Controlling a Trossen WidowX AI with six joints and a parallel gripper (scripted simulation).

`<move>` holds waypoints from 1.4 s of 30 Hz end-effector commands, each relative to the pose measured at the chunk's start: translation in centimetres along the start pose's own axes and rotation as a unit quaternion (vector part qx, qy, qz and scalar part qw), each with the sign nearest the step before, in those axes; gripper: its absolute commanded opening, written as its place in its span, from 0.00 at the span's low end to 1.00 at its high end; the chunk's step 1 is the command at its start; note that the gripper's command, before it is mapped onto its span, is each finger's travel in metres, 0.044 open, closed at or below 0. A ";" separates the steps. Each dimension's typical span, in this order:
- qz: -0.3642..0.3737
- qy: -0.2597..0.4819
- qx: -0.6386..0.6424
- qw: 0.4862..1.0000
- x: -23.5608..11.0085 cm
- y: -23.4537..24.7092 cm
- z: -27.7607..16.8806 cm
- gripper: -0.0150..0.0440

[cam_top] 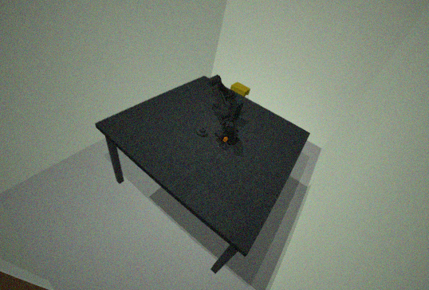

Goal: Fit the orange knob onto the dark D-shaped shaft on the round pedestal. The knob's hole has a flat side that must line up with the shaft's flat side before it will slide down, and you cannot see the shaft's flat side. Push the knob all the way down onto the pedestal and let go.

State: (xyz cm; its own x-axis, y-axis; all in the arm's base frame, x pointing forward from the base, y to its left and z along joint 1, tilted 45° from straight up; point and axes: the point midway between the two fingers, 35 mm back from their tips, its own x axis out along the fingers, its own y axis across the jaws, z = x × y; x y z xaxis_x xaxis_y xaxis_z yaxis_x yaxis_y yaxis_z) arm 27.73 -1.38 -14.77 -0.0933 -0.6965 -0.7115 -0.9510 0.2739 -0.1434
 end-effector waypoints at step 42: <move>0.004 -0.376 -0.004 0.927 -0.9 0.1 -4.8 0.56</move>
State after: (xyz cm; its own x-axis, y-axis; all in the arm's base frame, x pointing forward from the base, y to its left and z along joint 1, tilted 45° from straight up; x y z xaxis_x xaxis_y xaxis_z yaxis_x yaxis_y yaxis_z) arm 26.46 -3.74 -10.99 0.1154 -0.0781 -0.9902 -0.9524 0.2745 -0.1326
